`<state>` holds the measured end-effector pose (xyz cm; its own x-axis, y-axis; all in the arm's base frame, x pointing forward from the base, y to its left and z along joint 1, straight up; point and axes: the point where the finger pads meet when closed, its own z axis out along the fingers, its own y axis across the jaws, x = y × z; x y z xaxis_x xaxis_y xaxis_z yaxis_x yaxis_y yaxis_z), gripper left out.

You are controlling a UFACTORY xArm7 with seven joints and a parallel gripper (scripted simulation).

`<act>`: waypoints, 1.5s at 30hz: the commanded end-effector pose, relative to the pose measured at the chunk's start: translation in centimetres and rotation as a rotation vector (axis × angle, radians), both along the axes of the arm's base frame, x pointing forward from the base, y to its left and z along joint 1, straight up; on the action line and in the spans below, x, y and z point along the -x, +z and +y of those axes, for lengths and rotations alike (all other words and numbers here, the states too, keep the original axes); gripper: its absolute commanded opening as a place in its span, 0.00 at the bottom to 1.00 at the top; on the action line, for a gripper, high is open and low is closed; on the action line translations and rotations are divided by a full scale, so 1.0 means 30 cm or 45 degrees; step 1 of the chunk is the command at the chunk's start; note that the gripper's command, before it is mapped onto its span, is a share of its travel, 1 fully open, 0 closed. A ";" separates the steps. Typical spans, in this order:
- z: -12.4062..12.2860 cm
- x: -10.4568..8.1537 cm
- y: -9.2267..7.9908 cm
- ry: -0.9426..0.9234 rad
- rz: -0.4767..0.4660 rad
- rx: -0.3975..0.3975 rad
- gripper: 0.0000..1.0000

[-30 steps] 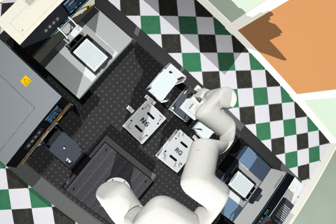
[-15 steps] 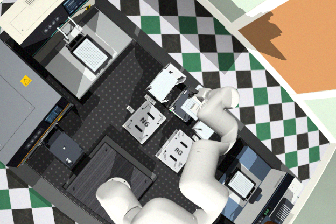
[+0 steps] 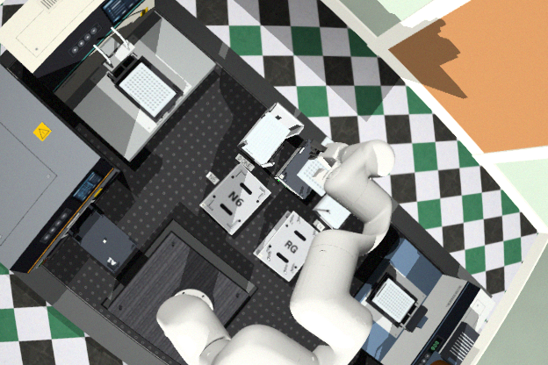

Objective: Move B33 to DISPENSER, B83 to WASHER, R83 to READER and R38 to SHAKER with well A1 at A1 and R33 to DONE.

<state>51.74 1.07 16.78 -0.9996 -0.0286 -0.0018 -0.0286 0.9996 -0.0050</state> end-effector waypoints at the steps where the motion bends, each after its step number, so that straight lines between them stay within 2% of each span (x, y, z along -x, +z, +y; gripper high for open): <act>1: 0.000 -0.005 0.020 0.000 -0.007 0.000 0.00; 9: 0.000 -0.005 0.055 0.000 -0.007 0.000 0.00; 17: 0.000 -0.005 0.055 0.000 -0.007 0.000 0.00; 43: 0.150 0.216 0.053 0.303 -0.005 0.001 0.00; 45: 0.150 0.216 0.053 0.303 -0.005 0.001 0.00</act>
